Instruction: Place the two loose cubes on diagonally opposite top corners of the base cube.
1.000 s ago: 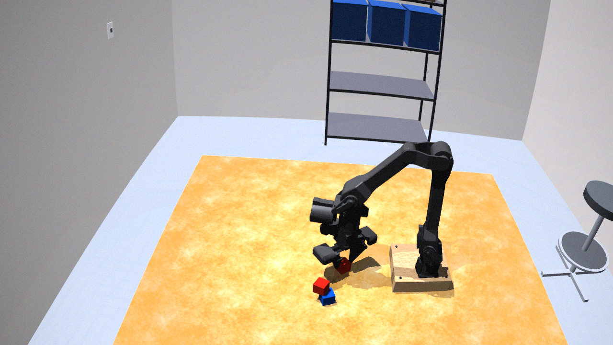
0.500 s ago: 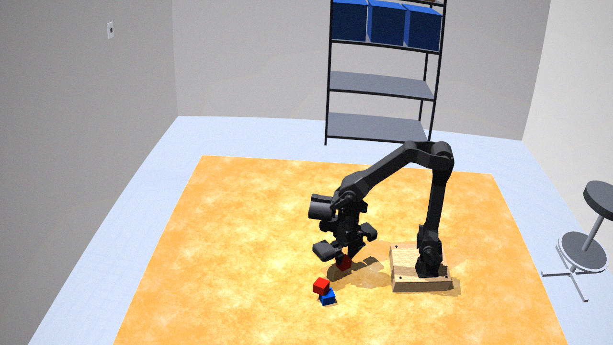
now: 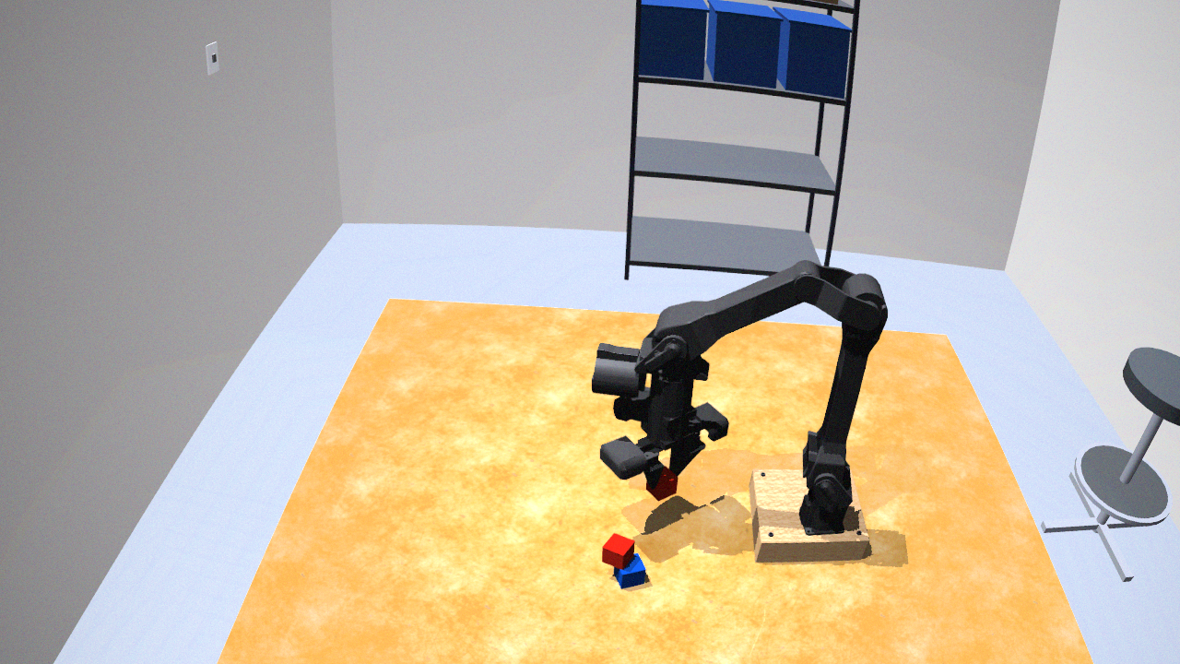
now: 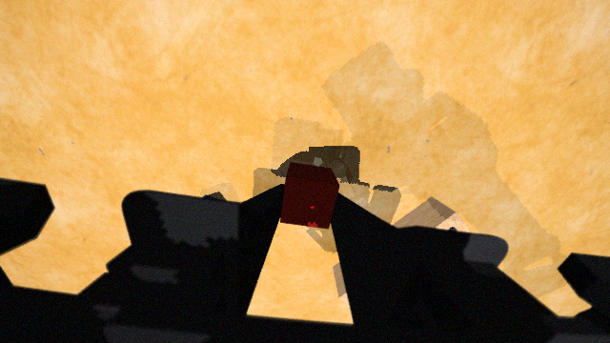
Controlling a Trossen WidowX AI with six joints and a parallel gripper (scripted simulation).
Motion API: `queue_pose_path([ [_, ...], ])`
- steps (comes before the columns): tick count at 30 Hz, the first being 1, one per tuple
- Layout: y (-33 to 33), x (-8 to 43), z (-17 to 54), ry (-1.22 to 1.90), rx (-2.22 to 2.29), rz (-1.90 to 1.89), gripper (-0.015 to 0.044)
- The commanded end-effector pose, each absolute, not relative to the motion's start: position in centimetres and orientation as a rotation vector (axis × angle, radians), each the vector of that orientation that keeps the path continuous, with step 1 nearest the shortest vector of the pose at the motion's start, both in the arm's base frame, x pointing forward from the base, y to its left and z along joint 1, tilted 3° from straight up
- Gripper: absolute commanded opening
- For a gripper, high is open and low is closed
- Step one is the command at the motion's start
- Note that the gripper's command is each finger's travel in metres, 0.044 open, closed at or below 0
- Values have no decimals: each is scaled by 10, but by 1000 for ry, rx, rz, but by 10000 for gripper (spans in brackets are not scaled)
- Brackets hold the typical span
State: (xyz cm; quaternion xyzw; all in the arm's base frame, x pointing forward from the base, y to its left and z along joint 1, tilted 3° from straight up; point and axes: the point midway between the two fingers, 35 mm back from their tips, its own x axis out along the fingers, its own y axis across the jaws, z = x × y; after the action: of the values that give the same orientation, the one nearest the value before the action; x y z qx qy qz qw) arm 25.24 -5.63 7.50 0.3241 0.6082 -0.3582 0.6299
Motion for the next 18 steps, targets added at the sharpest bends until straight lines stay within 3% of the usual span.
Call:
queue_pose_path([
  [1, -55, 253, 92, 1376, 746, -818, 105],
  [18, -46, 251, 122, 1387, 723, -794, 105],
])
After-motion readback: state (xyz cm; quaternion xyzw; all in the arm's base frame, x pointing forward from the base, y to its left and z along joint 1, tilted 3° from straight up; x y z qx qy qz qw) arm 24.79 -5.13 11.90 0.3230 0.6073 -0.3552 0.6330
